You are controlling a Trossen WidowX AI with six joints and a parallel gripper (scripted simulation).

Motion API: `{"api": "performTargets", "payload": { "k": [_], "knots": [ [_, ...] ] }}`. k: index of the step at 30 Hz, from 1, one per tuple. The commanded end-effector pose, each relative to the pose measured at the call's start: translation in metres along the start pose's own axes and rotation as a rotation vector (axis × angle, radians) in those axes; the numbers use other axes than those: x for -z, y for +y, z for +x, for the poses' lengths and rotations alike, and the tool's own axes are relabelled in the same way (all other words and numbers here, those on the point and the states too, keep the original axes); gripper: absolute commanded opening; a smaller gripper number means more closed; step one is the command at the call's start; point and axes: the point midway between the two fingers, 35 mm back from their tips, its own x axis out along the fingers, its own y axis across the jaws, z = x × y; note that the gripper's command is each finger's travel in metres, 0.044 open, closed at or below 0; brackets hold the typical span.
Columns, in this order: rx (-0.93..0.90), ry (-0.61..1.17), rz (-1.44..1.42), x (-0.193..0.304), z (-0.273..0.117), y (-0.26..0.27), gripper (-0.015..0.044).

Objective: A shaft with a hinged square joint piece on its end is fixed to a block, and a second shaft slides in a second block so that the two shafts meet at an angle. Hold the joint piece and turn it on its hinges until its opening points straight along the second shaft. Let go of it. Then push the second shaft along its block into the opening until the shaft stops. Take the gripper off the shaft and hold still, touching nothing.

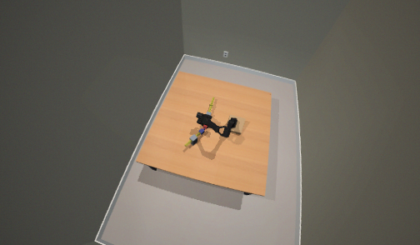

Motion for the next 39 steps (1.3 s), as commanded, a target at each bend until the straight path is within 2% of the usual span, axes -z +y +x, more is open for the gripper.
{"api": "performTargets", "payload": {
  "k": [1, 32, 34, 39],
  "knots": [
    [-0.001, 0.003, 0.003, 0.0002, 0.0003, 0.0000, 0.0182],
    [-0.001, 0.003, 0.003, 0.0002, 0.0003, 0.0000, 0.0182],
    [0.000, 0.000, 0.000, 0.0000, 0.0000, 0.0000, 0.0147],
    [0.000, 0.000, 0.000, 0.0000, 0.0000, 0.0000, 0.0147]
  ]
}}
